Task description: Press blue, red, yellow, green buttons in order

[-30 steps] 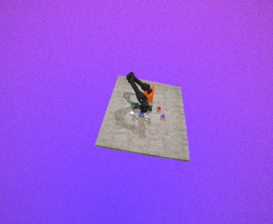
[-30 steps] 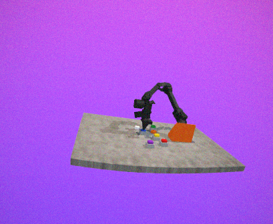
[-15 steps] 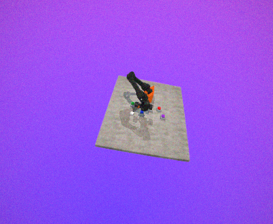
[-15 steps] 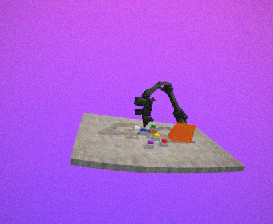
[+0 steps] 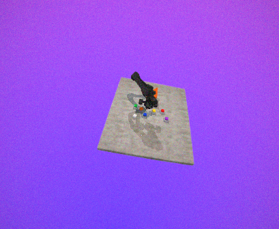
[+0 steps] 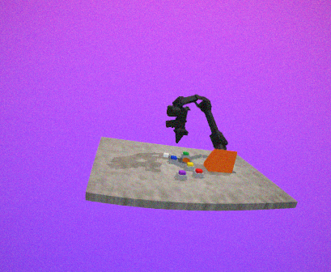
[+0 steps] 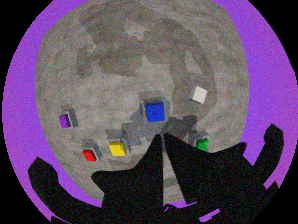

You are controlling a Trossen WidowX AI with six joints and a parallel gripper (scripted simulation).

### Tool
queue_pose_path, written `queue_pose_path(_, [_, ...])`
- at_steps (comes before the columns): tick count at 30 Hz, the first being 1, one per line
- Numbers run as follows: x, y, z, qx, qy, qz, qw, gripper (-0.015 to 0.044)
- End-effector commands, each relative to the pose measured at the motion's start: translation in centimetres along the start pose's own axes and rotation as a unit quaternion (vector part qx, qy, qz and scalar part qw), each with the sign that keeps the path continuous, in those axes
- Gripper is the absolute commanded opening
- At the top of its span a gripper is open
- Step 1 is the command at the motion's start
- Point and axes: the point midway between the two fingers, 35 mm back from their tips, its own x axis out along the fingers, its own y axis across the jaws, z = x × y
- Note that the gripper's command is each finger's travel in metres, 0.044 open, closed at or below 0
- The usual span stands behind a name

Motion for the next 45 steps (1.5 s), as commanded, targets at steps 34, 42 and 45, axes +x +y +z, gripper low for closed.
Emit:
queue_pose_path(34, [6.3, 19.1, -10.6, 0.000, 0.004, 0.004, 1.000, 0.0020])
queue_pose_path(42, [7.6, 19.1, -10.6, 0.000, 0.004, 0.004, 1.000, 0.0020])
queue_pose_path(45, [8.1, 19.1, -10.6, 0.000, 0.004, 0.004, 1.000, 0.0020])
